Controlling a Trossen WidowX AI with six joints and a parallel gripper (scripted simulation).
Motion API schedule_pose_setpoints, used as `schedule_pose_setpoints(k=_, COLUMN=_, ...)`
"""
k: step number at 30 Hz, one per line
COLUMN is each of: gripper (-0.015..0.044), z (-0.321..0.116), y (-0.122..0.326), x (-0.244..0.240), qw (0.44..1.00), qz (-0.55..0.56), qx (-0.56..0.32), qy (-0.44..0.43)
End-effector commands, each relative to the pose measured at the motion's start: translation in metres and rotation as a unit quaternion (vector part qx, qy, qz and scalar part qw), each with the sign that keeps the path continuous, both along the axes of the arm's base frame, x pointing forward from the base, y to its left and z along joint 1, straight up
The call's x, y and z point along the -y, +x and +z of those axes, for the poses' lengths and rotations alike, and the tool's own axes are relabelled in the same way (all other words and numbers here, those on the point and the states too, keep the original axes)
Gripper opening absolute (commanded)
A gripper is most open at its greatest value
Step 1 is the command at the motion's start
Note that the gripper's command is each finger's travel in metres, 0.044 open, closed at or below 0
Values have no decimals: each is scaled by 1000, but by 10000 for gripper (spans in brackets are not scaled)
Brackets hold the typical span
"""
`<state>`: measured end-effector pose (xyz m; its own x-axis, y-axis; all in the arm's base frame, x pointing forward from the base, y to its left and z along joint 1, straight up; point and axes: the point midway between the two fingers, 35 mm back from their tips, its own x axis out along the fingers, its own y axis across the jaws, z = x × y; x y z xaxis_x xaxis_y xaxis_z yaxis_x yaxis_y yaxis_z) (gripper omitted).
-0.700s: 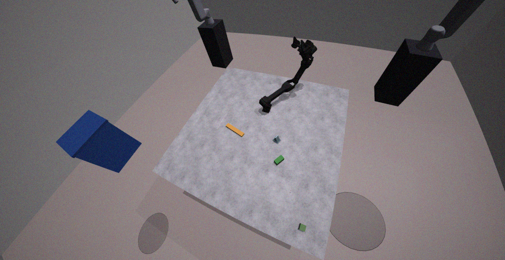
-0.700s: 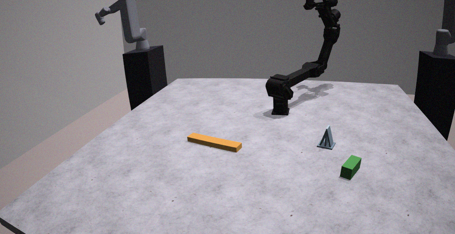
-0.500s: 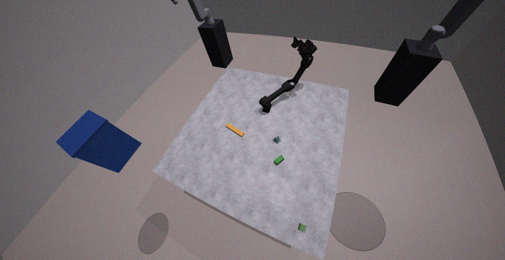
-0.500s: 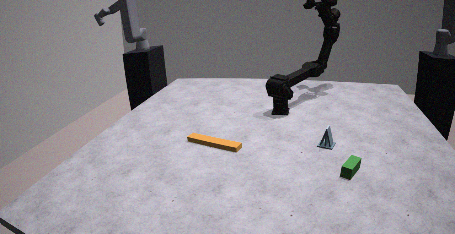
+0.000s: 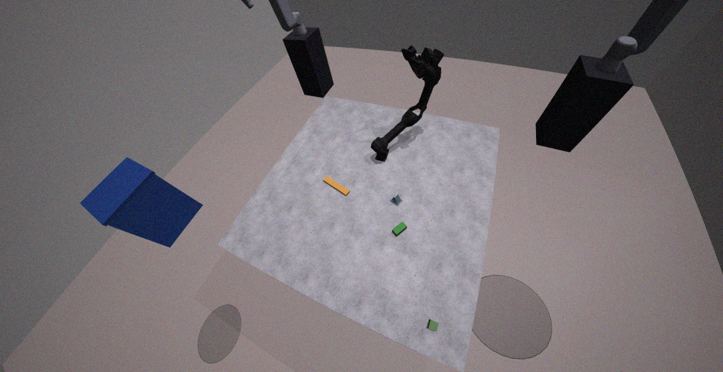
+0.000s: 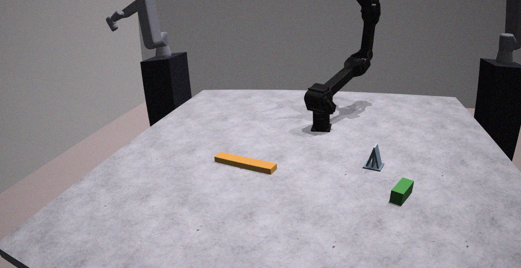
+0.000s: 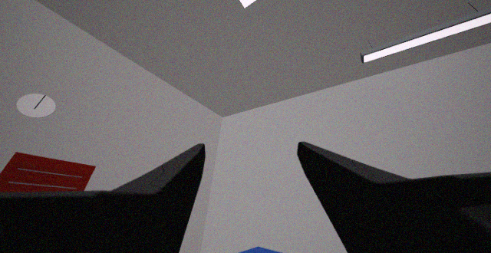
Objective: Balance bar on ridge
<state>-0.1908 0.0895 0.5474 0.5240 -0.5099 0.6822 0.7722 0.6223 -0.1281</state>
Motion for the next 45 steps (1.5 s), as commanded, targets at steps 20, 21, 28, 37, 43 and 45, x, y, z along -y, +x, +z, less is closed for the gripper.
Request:
schedule_pose_setpoints(k=20, gripper=315, z=25, y=146, x=83, qw=974, qz=-41, qx=-220, qy=33)
schedule_pose_setpoints(k=21, gripper=315, z=25, y=153, x=87, qw=971, qz=-44, qx=-234, qy=33)
schedule_pose_setpoints(k=28, gripper=315, z=17, y=205, x=119, qw=942, qz=-61, qx=-329, qy=28)
schedule_pose_setpoints(k=37, gripper=315, z=-7, y=271, x=156, qw=892, qz=-58, qx=-449, qy=15)
schedule_pose_setpoints(k=43, gripper=315, z=-29, y=312, x=179, qw=851, qz=-51, qx=-523, qy=5)
schedule_pose_setpoints(k=45, gripper=315, z=-38, y=325, x=187, qw=836, qz=-49, qx=-546, qy=1)
